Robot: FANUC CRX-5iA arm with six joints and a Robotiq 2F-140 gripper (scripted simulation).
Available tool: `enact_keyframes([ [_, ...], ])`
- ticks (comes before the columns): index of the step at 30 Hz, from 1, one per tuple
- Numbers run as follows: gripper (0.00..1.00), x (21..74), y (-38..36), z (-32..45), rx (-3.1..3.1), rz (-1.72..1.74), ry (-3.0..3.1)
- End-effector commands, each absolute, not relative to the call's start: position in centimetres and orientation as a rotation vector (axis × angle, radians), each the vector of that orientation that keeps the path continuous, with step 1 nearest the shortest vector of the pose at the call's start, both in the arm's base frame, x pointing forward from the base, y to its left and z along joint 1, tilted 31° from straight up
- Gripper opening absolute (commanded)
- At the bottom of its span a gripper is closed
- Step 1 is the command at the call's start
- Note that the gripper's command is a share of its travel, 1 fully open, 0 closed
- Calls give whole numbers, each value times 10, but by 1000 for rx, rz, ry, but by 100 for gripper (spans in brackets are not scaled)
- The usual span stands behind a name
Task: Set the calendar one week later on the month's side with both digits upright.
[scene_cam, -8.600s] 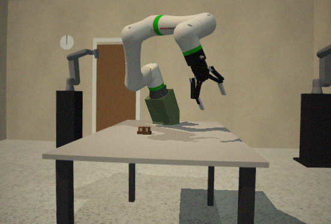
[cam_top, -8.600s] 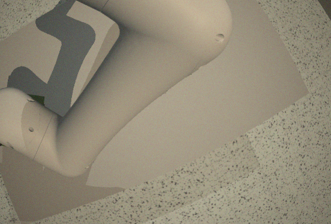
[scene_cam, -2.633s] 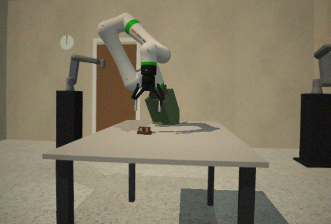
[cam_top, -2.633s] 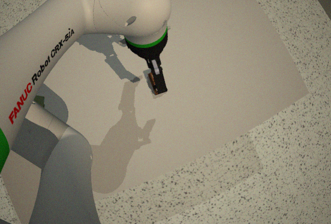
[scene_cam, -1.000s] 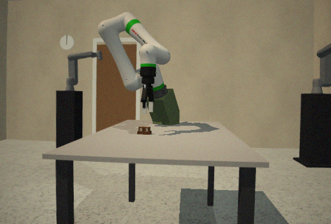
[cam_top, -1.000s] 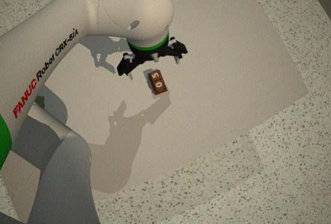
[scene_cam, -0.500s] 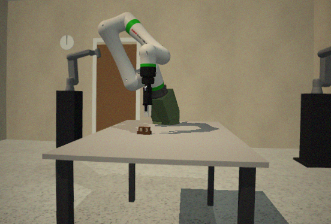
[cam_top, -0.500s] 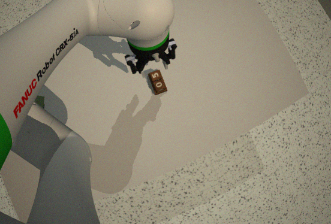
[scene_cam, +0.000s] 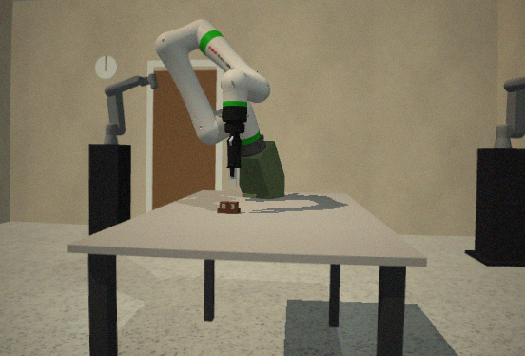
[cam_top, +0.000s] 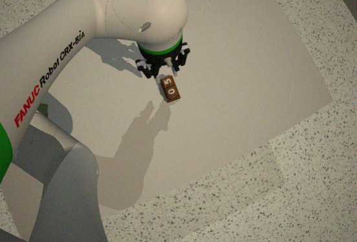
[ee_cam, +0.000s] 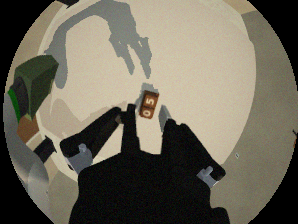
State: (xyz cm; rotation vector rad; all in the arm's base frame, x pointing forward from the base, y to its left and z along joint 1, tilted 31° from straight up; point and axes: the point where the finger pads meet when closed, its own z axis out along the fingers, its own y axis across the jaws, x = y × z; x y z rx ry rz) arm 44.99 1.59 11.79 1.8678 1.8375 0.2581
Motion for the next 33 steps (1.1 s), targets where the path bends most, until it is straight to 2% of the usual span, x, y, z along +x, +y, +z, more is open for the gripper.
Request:
enact_keyframes([
  [1,29,450,16,118,1868,259,1837],
  [33,29,455,13,109,1868,260,1833],
])
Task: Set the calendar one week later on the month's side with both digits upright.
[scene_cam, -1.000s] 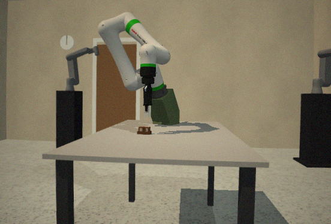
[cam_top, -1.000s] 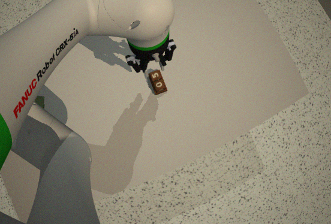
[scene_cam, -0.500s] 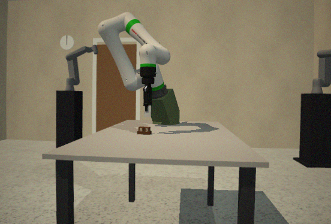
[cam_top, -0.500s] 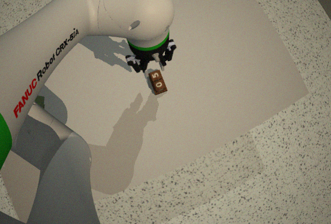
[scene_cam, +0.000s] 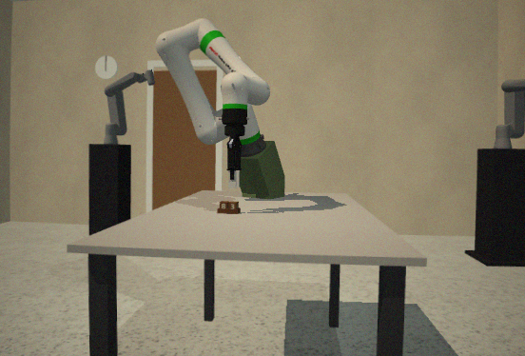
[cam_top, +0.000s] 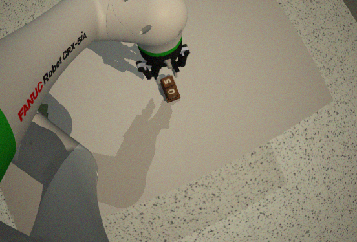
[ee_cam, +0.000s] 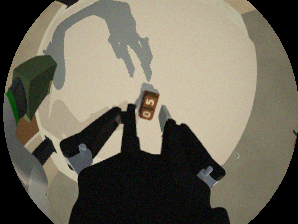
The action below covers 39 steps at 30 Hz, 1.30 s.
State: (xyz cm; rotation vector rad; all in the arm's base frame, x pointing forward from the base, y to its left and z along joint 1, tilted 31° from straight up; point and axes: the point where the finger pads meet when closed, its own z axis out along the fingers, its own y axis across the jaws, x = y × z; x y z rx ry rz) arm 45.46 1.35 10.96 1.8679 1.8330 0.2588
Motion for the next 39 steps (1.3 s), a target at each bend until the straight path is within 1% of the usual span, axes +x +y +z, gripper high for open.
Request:
enact_keyframes([
  [1,29,456,13,107,1868,260,1833],
  [39,29,475,3,74,1868,260,1833],
])
